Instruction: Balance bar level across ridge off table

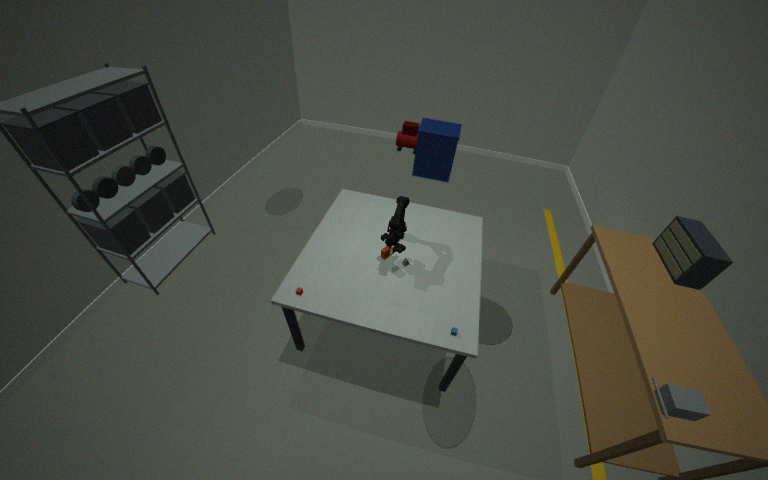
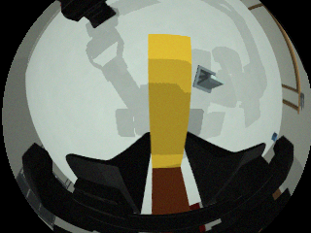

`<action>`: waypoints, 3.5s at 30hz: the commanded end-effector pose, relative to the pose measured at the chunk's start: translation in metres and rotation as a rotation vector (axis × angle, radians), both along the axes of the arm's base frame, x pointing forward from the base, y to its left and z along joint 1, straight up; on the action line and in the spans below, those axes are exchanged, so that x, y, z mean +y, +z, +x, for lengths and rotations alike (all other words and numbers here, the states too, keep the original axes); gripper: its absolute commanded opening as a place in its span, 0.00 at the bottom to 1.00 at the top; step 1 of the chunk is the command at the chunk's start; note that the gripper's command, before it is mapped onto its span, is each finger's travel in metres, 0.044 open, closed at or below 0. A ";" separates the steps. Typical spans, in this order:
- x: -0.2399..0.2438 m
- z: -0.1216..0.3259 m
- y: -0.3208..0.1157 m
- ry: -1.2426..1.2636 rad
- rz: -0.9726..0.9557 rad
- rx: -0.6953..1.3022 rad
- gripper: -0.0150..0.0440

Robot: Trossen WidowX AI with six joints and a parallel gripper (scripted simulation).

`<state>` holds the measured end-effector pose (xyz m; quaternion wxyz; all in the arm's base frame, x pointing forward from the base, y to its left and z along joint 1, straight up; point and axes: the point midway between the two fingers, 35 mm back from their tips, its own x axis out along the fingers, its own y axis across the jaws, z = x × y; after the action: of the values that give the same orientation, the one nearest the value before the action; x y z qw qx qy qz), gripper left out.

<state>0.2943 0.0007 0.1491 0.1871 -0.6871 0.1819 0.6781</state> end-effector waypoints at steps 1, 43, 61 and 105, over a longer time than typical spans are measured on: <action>0.015 -0.003 0.004 -0.029 -0.001 -0.014 0.25; 0.134 -0.037 -0.006 -0.254 0.015 -0.009 0.25; 0.133 -0.036 -0.035 -0.255 0.015 -0.010 0.25; 0.133 -0.036 -0.040 -0.255 0.015 -0.010 0.25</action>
<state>0.2581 0.1340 0.1096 0.2769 -0.6597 0.2618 0.6477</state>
